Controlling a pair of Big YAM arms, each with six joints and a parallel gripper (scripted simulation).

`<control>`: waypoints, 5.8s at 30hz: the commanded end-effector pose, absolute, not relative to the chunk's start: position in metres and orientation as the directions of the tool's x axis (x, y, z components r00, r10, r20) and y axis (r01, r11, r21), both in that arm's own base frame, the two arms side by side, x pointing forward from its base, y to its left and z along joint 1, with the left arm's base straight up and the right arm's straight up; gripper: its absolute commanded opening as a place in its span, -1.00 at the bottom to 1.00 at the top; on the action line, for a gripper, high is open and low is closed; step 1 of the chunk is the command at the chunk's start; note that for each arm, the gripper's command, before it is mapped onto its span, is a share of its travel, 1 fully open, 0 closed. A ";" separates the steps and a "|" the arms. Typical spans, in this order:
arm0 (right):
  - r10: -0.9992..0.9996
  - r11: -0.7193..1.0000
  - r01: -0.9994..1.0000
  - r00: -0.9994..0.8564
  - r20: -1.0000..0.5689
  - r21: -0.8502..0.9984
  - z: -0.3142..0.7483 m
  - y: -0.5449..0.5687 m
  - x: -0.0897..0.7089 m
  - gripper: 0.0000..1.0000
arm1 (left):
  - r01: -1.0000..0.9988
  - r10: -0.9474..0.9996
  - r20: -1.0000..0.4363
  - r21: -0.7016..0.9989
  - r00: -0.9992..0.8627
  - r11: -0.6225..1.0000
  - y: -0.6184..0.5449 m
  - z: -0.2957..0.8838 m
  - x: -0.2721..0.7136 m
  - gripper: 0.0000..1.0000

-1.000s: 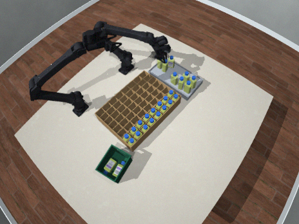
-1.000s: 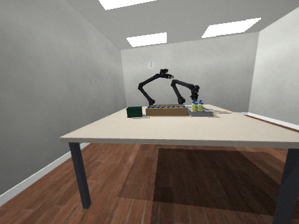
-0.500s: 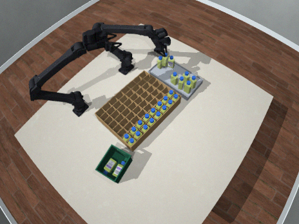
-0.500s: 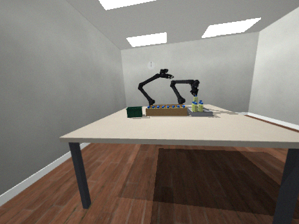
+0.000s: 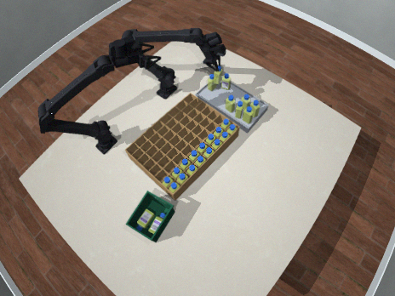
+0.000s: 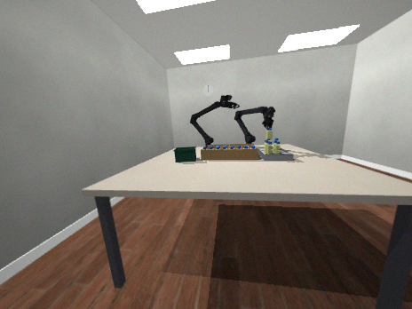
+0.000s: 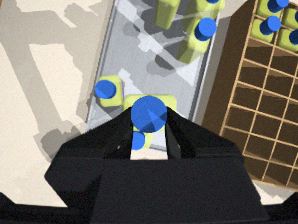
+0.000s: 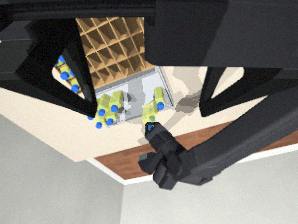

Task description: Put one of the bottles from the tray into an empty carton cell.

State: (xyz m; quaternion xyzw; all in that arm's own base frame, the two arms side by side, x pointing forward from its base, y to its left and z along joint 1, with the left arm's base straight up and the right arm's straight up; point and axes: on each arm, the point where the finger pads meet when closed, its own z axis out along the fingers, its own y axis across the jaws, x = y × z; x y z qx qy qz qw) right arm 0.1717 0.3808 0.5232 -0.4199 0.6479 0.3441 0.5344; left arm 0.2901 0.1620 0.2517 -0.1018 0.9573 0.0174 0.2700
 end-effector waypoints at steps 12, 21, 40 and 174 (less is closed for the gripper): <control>-0.180 0.449 -0.893 -0.099 -0.979 0.008 0.557 0.350 0.175 1.00 | -0.202 -0.162 -0.590 0.000 -0.791 0.979 0.167 0.327 0.307 -0.56; -0.219 0.463 -0.886 -0.123 -0.968 0.008 0.555 0.339 0.176 1.00 | -0.164 -0.144 -0.591 -0.020 -0.794 0.986 0.126 0.325 0.337 -0.56; -0.298 0.494 -0.870 -0.178 -0.938 0.008 0.553 0.305 0.172 1.00 | -0.018 -0.036 -0.563 -0.038 -0.825 0.999 0.001 0.287 0.371 -0.56; -0.506 0.579 -0.815 -0.361 -0.783 0.002 0.536 0.197 0.140 1.00 | 0.088 0.071 -0.570 -0.002 -0.819 0.996 -0.217 0.234 0.164 -0.56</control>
